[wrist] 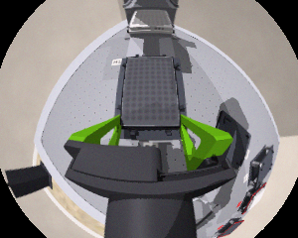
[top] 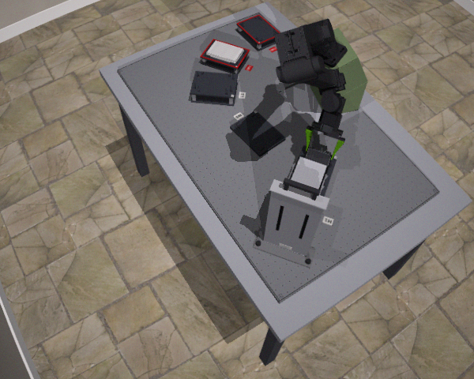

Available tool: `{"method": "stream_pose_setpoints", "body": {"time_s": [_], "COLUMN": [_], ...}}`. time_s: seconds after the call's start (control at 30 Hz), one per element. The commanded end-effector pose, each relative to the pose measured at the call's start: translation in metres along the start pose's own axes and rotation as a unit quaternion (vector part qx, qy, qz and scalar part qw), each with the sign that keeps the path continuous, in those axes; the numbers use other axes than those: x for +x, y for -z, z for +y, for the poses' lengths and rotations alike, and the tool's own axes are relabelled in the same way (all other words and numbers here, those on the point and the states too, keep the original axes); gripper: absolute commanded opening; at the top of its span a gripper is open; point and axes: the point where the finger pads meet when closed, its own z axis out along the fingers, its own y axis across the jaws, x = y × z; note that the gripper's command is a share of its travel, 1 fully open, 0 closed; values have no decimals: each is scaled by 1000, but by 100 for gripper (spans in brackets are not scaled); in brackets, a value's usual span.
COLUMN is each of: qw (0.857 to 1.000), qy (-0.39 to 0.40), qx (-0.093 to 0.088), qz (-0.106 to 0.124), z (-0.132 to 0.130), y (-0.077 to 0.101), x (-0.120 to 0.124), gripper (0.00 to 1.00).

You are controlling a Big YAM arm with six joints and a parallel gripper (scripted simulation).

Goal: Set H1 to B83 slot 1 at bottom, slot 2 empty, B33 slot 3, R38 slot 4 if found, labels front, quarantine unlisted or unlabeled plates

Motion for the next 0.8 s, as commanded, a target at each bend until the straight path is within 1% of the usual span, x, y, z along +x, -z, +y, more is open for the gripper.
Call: {"method": "stream_pose_setpoints", "body": {"time_s": [0.0,0.27,0.5,0.57,0.67,0.77], "qw": [1000,1000,1000,1000,1000,1000], "qy": [4,7,13,11,13,13], "qx": [2,2,-2,1,-2,0], "qz": [-2,2,9,9,11,13], "z": [-3,-2,-2,-3,-1,-2], "y": [-1,-5,-2,-6,-5,-7], "x": [1,6,11,12,14,16], "gripper": [86,86,86,86,86,86]}}
